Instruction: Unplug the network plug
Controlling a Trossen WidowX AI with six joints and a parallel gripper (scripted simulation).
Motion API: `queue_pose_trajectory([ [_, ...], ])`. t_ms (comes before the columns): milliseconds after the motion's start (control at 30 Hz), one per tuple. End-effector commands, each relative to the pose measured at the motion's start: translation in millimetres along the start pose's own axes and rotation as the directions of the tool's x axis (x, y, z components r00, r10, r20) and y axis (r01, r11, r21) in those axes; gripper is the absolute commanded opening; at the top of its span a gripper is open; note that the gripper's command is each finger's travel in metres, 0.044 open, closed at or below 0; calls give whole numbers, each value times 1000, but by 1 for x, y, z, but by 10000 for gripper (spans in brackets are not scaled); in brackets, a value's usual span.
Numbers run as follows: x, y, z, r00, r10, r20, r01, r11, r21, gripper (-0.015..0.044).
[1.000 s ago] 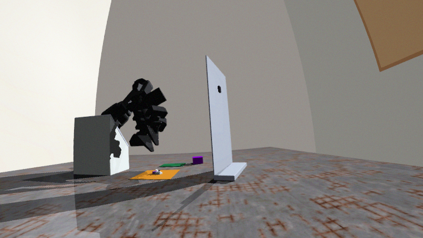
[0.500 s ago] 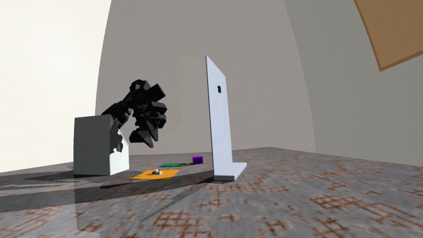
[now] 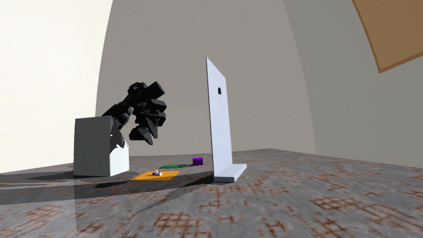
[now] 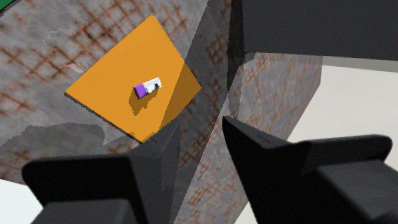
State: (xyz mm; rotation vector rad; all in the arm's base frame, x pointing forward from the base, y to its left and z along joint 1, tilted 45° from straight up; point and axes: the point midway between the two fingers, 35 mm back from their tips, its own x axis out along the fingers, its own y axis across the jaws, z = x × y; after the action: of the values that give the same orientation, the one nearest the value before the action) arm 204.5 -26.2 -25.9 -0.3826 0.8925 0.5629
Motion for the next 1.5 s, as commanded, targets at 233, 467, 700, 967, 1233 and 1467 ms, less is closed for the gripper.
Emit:
queue_pose_trajectory([
  [233, -10, -4, 1, 1000, -4, 8, 4, 1000, -5, 156],
  [467, -14, -6, 0, 1000, -1, 3, 1, 1000, 1, 156],
  [700, -30, -23, 0, 1000, -1, -4, 1, 1000, -2, 156],
  [967, -52, -39, 0, 1000, -1, -5, 1, 1000, -4, 156],
  [1233, -77, -53, 0, 1000, -2, 0, 2, 1000, -4, 156],
  [1467, -101, -62, 0, 1000, -5, 8, 5, 1000, -4, 156],
])
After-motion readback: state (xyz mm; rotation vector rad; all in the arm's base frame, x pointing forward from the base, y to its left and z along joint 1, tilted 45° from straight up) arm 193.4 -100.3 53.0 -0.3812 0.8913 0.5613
